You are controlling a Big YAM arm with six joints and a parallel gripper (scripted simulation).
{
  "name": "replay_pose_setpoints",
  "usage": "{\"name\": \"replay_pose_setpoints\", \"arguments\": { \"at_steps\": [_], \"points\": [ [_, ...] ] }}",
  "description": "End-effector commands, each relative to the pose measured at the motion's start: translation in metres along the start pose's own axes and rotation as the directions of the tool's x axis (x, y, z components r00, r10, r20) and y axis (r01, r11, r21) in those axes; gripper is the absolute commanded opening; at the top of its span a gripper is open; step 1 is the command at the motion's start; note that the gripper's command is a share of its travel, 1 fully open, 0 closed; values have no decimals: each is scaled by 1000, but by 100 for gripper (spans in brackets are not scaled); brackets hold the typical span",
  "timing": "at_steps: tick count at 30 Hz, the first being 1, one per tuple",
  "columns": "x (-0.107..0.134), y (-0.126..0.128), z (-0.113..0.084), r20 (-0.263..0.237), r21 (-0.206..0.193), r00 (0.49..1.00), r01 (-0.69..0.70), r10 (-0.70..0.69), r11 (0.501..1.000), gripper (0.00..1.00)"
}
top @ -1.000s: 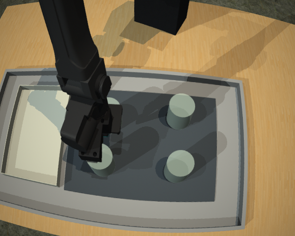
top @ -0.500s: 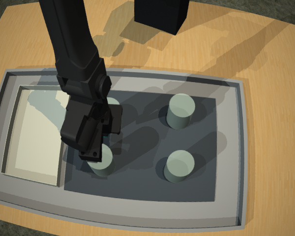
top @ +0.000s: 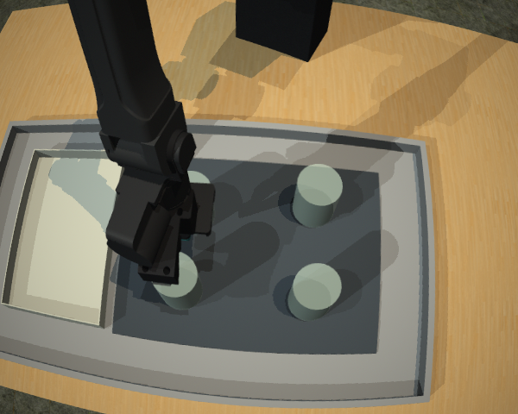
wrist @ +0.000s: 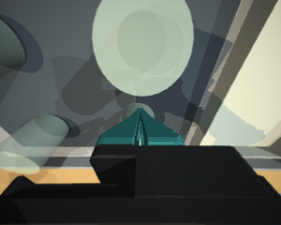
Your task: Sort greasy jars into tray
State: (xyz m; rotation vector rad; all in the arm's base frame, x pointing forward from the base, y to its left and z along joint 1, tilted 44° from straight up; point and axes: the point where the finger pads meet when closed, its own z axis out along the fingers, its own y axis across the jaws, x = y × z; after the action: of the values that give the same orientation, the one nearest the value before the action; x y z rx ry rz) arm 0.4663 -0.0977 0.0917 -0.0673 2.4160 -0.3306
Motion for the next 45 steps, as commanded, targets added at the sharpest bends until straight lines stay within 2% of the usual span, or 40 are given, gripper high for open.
{"name": "replay_pose_setpoints", "arguments": {
  "at_steps": [1, 34, 41, 43, 45],
  "points": [
    [0, -7, 2, 6, 9, 1000, -1, 1, 1000, 0],
    [0, -7, 2, 6, 9, 1000, -1, 1, 1000, 0],
    [0, -6, -52, 6, 9, 1000, -1, 1, 1000, 0],
    [0, -6, -52, 6, 9, 1000, -1, 1, 1000, 0],
    [1, -6, -67, 6, 9, 1000, -1, 1, 1000, 0]
  ]
}}
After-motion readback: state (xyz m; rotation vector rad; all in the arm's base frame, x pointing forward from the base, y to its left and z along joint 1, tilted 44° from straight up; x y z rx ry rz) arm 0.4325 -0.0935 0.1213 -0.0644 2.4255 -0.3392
